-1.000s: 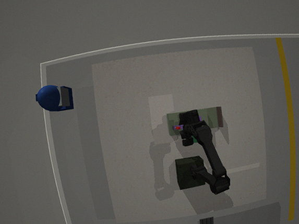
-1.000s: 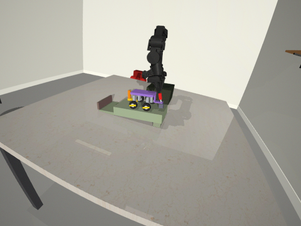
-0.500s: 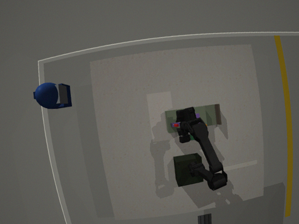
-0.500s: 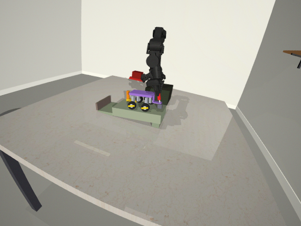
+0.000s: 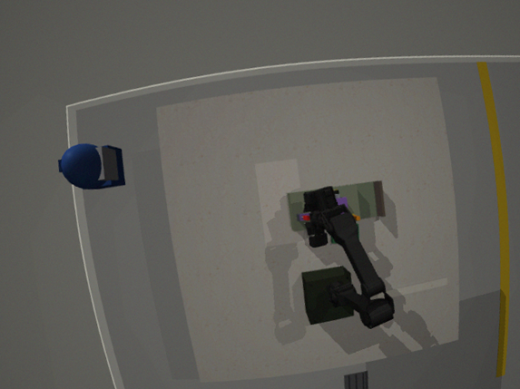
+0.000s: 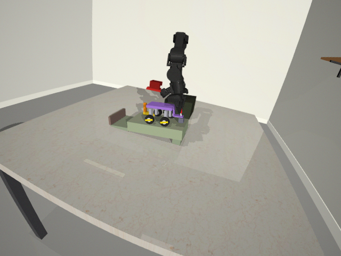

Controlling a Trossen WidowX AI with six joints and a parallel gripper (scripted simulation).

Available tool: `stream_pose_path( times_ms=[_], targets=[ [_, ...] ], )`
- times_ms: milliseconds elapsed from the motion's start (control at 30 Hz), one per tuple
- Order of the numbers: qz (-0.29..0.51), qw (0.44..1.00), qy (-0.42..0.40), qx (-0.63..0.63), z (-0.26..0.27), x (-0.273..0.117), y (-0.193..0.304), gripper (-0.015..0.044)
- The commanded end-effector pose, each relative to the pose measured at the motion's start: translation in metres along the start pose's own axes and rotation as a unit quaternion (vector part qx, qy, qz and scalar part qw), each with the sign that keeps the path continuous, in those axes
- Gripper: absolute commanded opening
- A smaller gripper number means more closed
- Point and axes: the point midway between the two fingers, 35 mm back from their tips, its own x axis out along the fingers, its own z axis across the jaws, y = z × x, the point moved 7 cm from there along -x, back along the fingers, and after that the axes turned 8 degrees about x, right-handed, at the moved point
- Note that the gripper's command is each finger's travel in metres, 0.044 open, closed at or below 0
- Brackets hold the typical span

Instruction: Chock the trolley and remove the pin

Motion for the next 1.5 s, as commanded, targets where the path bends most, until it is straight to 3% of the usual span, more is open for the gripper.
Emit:
stream_pose_path(
  times_ms=[0,167,333,633,1467],
  targets=[
    [-0.001,1.000,0.003,0.003,-0.001,0.007,-0.001,0.0190],
    [-0.001,1.000,0.003,0.003,-0.002,0.011,-0.001,0.0190],
    [0.000,1.000,0.001,0.000,-0.001,0.008,0.000,0.0059],
    [0.000,1.000,0.001,0.000,-0.001,0.007,0.000,0.0000],
    [-0.001,1.000,0.003,0.003,-0.003,-0.015,0.002,0.0000]
  ],
)
